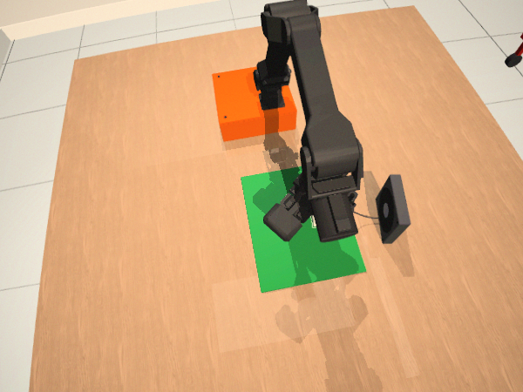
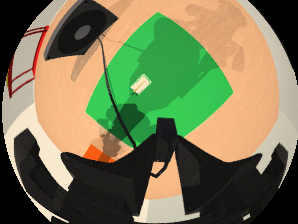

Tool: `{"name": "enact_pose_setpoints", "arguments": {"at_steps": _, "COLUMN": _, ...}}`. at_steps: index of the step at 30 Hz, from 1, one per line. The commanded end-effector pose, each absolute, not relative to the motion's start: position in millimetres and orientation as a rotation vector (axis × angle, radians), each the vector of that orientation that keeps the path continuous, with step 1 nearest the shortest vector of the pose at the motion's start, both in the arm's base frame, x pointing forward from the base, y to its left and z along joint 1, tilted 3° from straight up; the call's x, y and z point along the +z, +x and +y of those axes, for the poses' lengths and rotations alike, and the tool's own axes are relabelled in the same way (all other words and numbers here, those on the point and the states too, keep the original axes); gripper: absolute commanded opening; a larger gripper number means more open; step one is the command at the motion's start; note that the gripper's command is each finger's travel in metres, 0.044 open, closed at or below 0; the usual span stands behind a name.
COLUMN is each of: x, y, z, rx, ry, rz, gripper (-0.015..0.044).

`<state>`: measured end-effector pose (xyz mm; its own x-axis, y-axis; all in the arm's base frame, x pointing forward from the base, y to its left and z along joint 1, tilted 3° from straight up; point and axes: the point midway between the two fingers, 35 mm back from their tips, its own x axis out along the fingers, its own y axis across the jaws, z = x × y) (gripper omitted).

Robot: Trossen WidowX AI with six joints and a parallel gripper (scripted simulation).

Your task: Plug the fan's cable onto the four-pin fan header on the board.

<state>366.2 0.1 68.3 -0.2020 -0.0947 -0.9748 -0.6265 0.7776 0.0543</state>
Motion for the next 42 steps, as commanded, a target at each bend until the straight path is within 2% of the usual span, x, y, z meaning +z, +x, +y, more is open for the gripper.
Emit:
{"name": "enact_pose_setpoints", "arguments": {"at_steps": 1, "x": 70.4, "y": 377.5, "z": 8.7, "rx": 0.607, "ry": -0.627, "rz": 1.675, "gripper": 0.0000}}
{"name": "enact_pose_setpoints", "arguments": {"at_steps": 27, "x": 71.5, "y": 428.0, "z": 67.1, "rx": 1.027, "ry": -0.987, "rz": 1.344, "gripper": 0.0000}}
{"name": "enact_pose_setpoints", "arguments": {"at_steps": 42, "x": 56.0, "y": 427.6, "z": 69.4, "rx": 1.124, "ry": -0.871, "rz": 1.263, "gripper": 0.0000}}
